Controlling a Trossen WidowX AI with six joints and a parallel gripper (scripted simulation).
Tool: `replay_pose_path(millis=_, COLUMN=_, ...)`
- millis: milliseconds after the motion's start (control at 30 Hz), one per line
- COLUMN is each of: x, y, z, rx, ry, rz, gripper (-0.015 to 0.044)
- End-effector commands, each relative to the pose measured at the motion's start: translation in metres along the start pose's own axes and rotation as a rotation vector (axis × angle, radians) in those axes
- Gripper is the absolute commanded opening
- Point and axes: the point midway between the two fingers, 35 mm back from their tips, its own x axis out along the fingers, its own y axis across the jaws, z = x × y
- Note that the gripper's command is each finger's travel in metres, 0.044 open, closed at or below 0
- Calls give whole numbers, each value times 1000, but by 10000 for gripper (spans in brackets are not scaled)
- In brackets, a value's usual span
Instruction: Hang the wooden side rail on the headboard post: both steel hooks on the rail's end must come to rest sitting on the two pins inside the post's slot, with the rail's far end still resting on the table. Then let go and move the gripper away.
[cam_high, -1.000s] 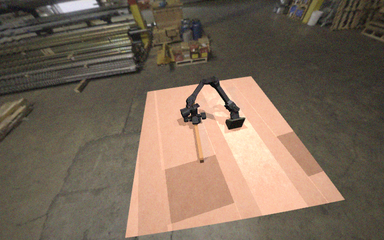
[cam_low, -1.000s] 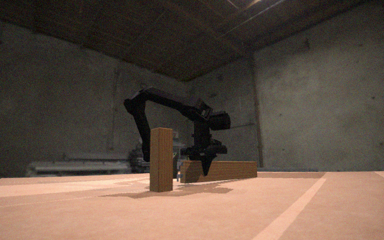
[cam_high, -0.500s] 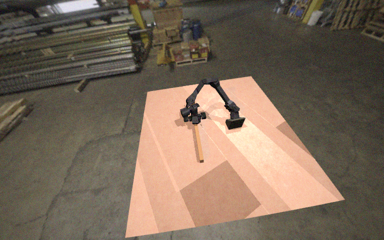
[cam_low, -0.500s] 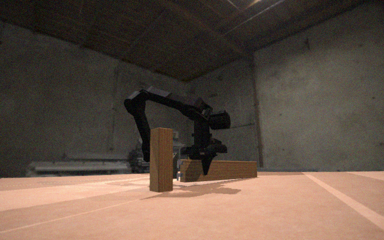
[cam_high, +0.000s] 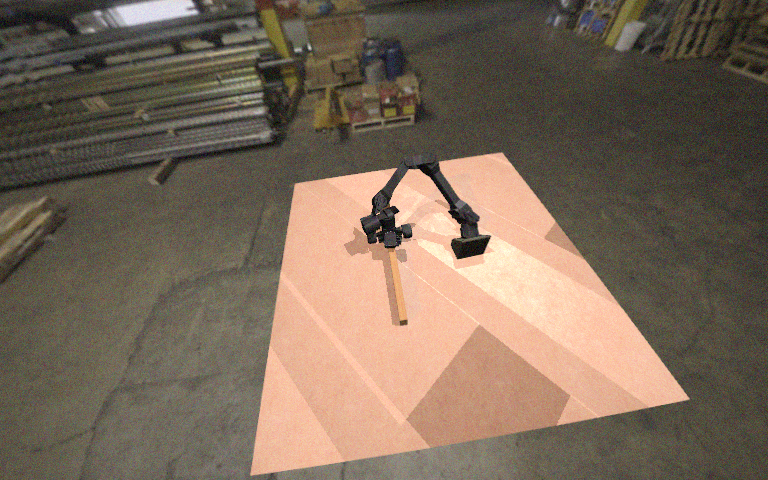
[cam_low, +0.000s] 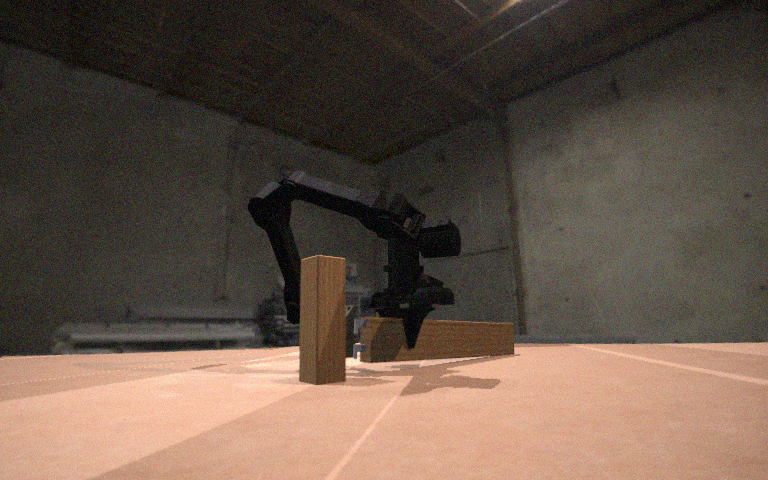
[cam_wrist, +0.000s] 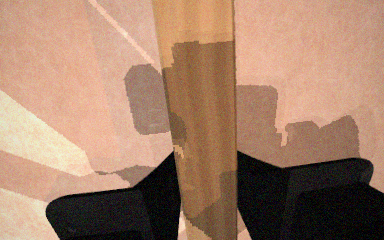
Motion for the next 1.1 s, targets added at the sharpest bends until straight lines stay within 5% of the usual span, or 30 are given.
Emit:
replay_pose_path(millis=0, x=-5, y=-2, z=2, rx=2, ry=-8, rz=-10, gripper=0)
replay_pose_path(millis=1067, x=-3, y=-5, z=-1, rx=2, ry=-8, rz=-10, gripper=0)
